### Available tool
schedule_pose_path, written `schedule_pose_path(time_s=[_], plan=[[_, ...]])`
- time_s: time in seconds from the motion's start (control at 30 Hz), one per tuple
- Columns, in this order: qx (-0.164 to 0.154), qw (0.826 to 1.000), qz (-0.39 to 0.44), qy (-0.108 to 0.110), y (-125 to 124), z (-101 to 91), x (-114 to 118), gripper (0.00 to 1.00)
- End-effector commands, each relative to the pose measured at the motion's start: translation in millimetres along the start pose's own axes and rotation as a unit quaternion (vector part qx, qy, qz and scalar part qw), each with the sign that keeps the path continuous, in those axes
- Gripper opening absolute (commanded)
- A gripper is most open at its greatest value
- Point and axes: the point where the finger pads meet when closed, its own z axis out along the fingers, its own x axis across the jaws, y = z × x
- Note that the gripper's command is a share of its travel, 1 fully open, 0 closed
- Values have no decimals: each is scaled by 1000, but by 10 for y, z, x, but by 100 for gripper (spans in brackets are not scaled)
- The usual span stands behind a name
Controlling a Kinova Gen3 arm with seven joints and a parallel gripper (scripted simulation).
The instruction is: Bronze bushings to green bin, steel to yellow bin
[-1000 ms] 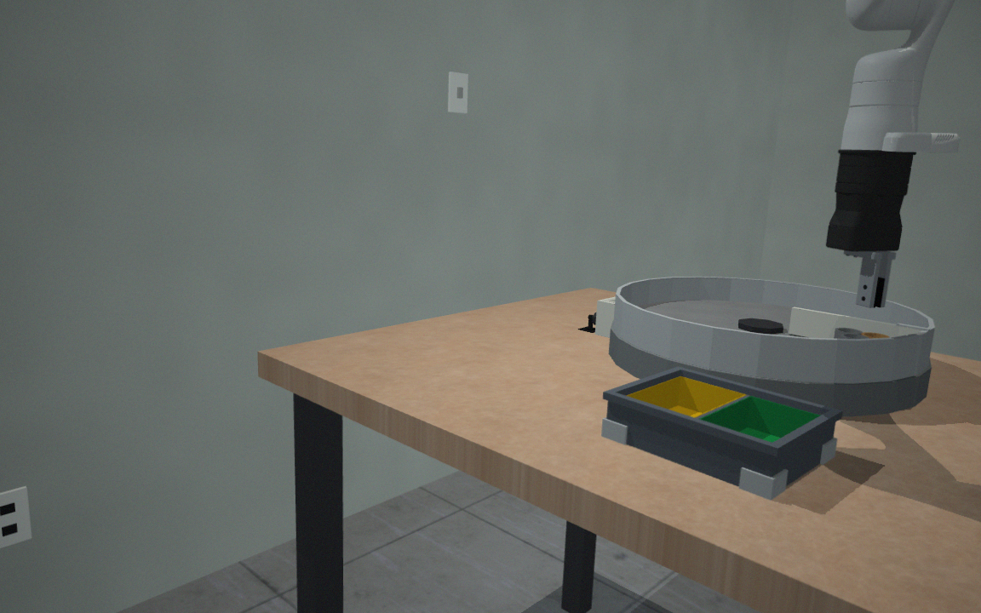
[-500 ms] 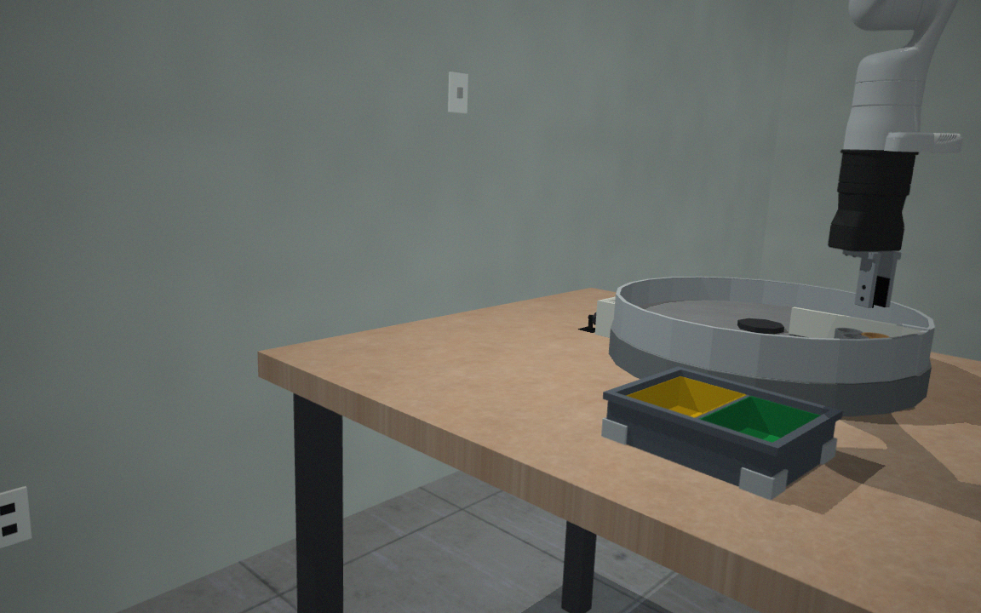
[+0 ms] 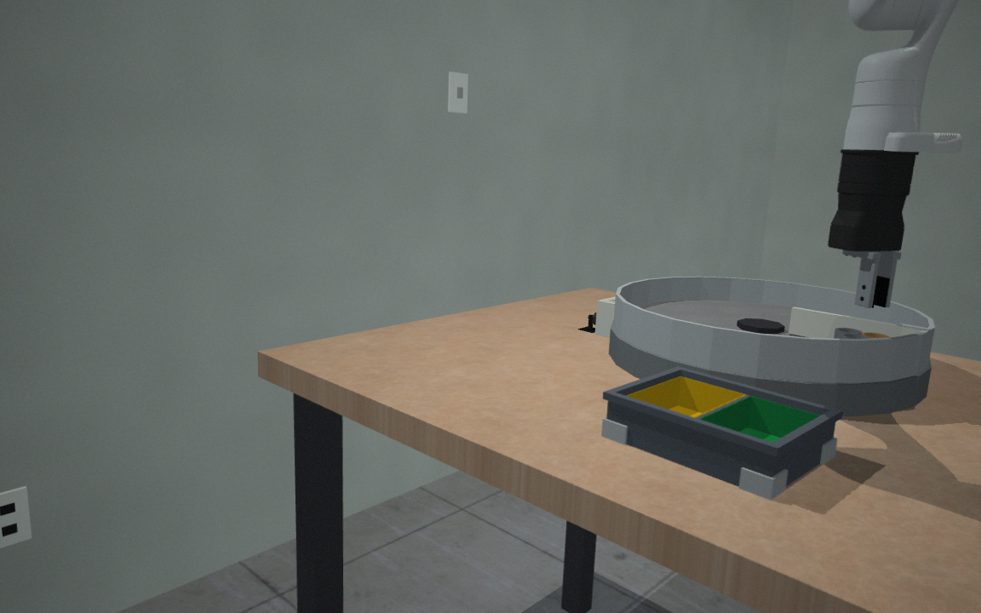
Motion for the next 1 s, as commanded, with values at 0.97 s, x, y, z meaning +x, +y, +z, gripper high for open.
schedule_pose_path(time_s=[0.97], plan=[[-1,1000,0,0,4,-7,-2,40]])
